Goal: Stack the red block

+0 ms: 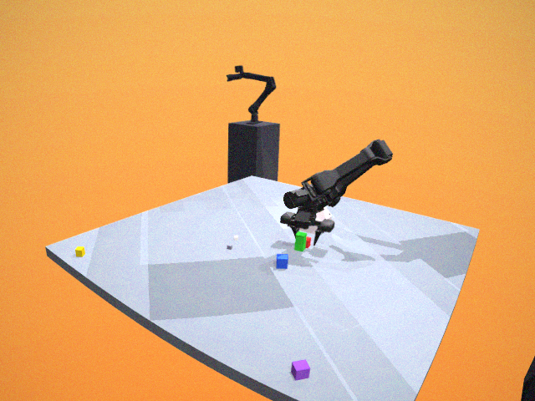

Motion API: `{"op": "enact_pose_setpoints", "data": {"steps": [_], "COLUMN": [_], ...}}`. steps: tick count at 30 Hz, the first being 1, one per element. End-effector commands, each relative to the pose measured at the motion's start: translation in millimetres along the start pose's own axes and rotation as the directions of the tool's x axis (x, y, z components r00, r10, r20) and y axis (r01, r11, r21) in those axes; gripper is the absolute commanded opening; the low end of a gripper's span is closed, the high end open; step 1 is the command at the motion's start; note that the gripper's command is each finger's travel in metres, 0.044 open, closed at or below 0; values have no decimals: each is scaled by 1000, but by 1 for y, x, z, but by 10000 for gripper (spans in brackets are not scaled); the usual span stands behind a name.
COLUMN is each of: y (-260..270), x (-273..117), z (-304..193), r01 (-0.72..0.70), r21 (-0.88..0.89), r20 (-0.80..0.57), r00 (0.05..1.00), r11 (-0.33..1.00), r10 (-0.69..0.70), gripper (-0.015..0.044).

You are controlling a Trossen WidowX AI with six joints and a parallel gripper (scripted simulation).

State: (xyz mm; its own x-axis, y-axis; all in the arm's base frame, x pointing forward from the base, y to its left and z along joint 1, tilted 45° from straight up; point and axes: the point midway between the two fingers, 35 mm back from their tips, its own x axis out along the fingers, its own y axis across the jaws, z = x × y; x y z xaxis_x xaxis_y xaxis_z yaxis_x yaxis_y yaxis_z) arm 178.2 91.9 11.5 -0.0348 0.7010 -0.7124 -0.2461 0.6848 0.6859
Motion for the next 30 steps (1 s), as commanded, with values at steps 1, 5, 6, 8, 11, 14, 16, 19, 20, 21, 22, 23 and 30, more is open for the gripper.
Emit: {"op": "enact_pose_setpoints", "data": {"steps": [1, 5, 6, 8, 11, 14, 16, 19, 20, 21, 22, 23, 30], "y": [1, 1, 1, 1, 1, 1, 0, 0, -1, -1, -1, -1, -1], "x": [0, 0, 0, 0, 0, -2, -7, -17, -21, -25, -29, -33, -64], "z": [0, 0, 0, 0, 0, 0, 1, 1, 1, 1, 1, 1, 0], "r01": [-5, -5, -5, -5, -5, -5, -4, -3, -2, -2, -2, -2, -1], "r21": [5, 5, 5, 5, 5, 5, 5, 5, 5, 5, 5, 5, 6], "r20": [2, 2, 2, 2, 2, 2, 2, 2, 2, 2, 2, 2, 1], "r00": [1000, 1000, 1000, 1000, 1000, 1000, 1000, 1000, 1000, 1000, 1000, 1000, 1000], "r11": [1000, 1000, 1000, 1000, 1000, 1000, 1000, 1000, 1000, 1000, 1000, 1000, 1000], "r10": [5, 5, 5, 5, 5, 5, 4, 3, 2, 2, 2, 2, 1], "gripper": [204, 118, 112, 98, 78, 19, 0, 0, 0, 0, 0, 0, 0]}}
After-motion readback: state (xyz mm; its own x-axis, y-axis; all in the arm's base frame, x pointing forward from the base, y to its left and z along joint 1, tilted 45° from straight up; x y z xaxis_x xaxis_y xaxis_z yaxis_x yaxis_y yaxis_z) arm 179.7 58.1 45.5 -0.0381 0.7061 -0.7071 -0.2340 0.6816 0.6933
